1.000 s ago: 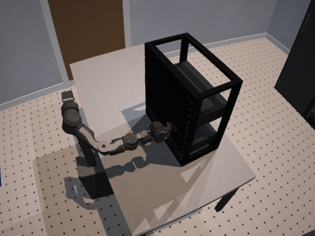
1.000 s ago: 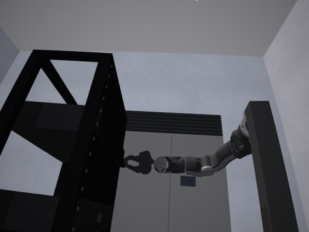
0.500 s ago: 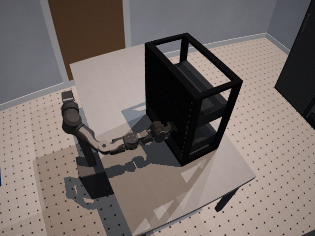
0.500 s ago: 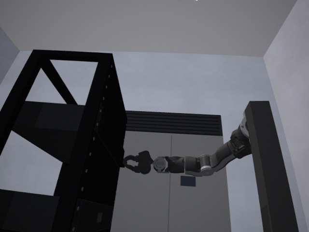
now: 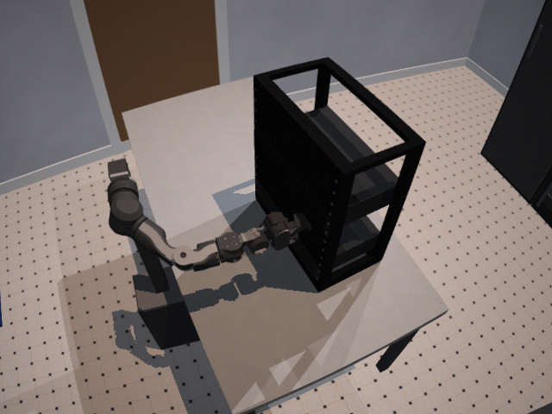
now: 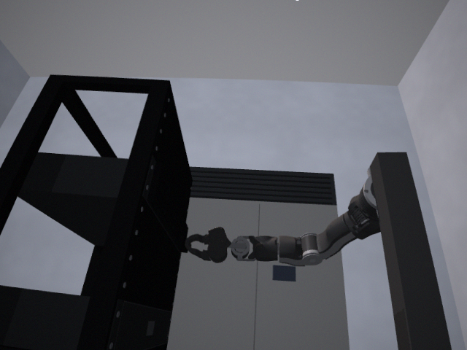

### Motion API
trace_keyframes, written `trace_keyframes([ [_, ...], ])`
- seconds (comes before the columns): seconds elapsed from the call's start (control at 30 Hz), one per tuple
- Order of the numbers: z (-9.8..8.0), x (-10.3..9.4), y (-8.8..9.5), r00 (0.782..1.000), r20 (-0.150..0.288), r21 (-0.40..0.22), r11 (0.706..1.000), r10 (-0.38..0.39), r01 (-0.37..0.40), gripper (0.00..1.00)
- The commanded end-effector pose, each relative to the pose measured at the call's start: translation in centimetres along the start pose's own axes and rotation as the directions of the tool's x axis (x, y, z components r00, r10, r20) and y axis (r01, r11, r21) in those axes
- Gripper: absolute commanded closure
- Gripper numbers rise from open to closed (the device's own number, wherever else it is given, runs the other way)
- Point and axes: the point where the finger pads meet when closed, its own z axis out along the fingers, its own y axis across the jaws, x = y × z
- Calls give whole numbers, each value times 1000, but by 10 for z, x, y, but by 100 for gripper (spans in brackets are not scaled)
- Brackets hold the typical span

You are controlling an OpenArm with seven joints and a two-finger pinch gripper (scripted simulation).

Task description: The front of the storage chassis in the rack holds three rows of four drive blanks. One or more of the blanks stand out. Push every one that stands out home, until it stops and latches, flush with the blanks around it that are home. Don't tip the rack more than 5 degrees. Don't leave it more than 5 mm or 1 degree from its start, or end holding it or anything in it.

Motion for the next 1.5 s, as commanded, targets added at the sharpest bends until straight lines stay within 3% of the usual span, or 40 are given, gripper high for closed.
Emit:
trace_keyframes([
  [0.0, 3, 12, -1, 999, -34, 4, 1000, -4, 4, 100],
  [1.47, 9, 16, -3, 999, -32, 6, 1000, -3, 3, 100],
])
